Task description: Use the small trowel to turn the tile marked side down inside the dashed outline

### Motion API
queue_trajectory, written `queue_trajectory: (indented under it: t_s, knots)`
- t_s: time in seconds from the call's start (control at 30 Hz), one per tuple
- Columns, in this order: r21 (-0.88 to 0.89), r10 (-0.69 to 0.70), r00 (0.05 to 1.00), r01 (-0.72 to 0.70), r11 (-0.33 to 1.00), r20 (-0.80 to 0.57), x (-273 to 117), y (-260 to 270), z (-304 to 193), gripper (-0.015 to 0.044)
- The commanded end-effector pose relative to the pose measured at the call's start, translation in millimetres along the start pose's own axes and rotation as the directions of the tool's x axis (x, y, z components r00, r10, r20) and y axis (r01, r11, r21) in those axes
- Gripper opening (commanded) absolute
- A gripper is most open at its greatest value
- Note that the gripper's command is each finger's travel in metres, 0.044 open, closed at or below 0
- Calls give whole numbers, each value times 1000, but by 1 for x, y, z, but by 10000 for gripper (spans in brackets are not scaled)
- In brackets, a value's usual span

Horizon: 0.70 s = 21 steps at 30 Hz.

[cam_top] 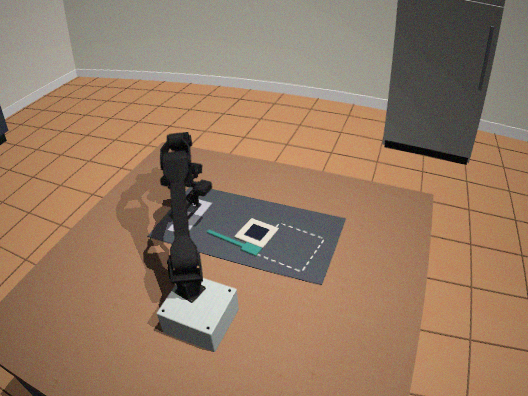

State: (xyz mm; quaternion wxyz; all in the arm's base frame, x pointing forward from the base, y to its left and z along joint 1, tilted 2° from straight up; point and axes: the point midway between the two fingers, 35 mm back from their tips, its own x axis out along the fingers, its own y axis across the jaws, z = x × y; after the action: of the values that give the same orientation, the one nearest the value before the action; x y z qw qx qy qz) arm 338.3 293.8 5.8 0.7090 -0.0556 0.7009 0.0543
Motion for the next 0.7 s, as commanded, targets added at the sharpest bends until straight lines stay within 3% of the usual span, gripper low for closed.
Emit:
queue_trajectory:
  t_s: [0.0, 0.07, 0.37, 0.67]
  knots:
    - [3, -9, 1000, 9, 1000, -6, 5, -2, -2, 244]
    - [3, -9, 1000, 9, 1000, -6, 5, -2, -2, 191]
    - [3, -9, 1000, 9, 1000, -6, 5, -2, -2, 131]
    - [3, -9, 1000, 9, 1000, -6, 5, -2, -2, 130]
